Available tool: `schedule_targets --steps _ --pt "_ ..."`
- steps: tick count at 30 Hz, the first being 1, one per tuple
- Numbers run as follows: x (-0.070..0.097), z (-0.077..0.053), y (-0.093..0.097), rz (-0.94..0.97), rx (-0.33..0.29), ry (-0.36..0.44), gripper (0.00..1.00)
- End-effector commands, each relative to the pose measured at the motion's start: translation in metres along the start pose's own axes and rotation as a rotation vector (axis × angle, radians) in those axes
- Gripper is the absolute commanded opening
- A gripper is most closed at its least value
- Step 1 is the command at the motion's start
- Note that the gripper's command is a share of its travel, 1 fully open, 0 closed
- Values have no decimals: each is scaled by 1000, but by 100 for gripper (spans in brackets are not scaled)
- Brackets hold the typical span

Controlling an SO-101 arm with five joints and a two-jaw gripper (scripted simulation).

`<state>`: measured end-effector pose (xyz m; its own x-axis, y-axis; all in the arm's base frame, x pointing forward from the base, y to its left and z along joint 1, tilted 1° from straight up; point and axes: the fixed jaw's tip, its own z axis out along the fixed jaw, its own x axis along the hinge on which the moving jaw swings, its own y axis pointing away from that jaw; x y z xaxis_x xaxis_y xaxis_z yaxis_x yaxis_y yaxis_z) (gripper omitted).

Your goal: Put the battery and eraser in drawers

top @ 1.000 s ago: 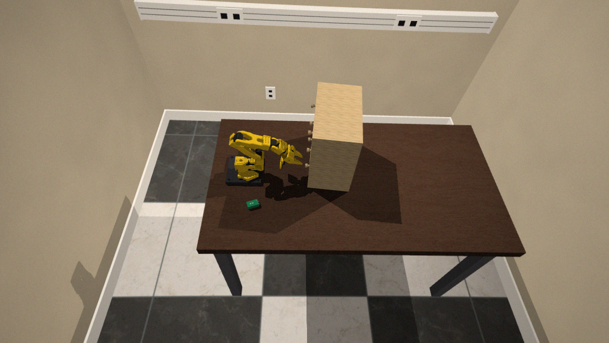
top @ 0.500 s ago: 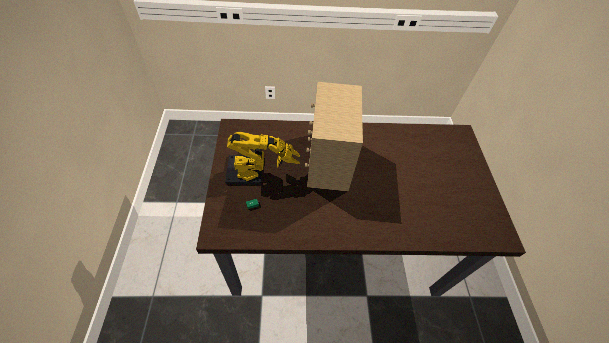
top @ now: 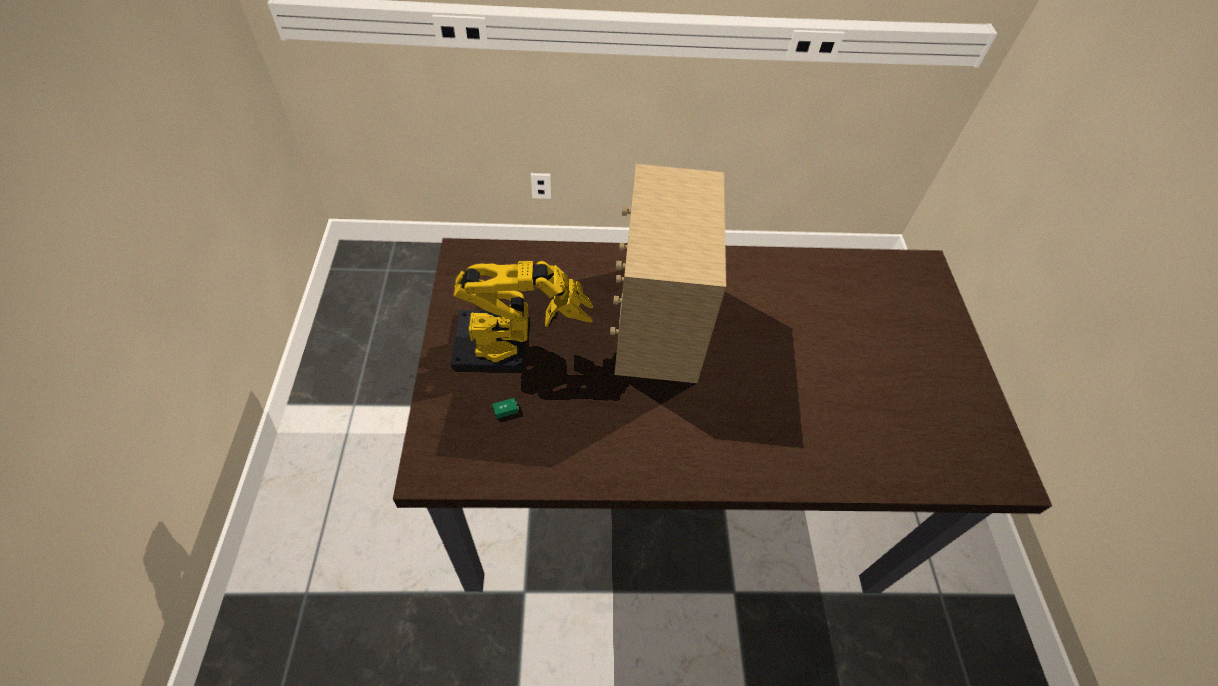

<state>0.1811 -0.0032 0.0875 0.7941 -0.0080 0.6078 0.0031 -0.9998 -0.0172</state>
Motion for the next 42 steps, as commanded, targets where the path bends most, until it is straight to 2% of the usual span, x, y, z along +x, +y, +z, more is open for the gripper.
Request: schedule_targets --steps 1,12,42 --pt "0 -10 -1 8 3 -23 21" --pt "-9 -40 -1 9 0 -129 21" --pt "-9 -40 -1 9 0 -129 21"
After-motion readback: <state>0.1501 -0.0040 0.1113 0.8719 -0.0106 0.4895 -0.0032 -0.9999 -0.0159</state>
